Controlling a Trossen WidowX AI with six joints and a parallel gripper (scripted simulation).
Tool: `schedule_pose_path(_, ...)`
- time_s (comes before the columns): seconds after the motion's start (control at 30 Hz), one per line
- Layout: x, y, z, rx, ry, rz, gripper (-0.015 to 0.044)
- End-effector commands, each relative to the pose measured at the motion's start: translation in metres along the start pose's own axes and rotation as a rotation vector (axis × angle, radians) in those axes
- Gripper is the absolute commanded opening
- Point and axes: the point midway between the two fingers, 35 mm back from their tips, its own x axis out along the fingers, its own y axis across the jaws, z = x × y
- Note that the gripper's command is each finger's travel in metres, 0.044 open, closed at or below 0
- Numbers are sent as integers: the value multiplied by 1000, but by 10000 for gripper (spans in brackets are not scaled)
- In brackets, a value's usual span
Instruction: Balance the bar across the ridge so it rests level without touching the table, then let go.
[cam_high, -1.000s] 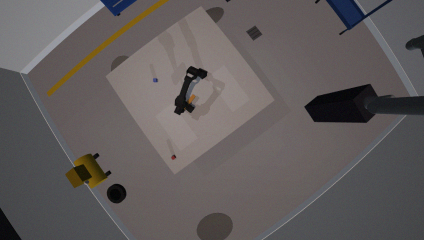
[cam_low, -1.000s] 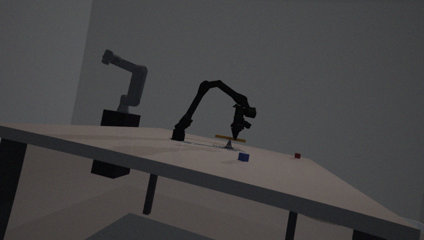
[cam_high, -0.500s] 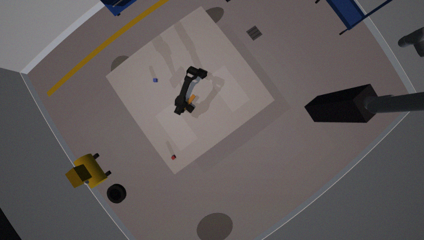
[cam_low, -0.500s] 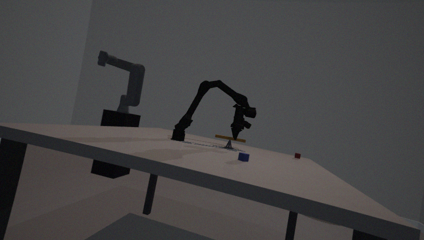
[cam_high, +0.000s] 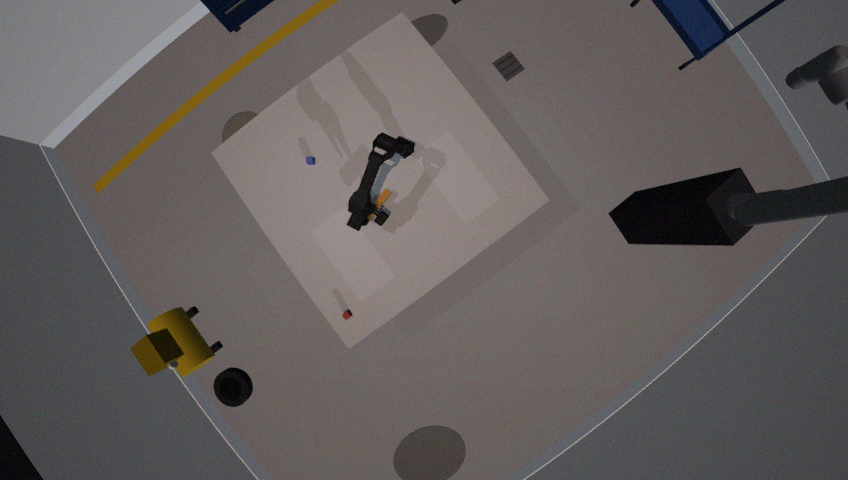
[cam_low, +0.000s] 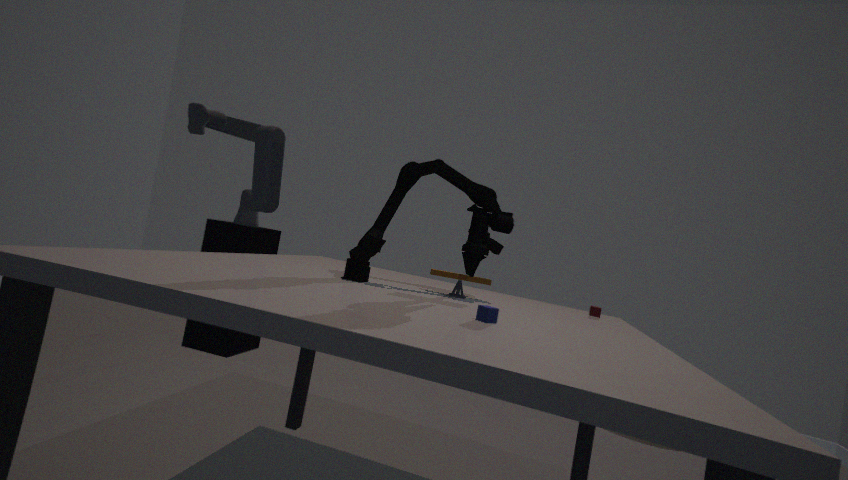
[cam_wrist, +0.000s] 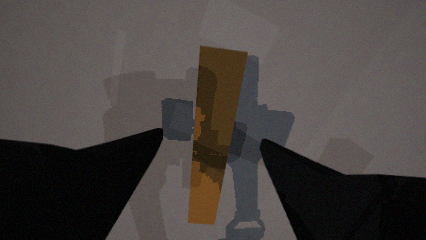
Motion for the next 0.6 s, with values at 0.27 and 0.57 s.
schedule_pose_path(0.27,-87,0,-1,0,-16,4,440)
schedule_pose_path(0.57,-87,0,-1,0,-16,4,440)
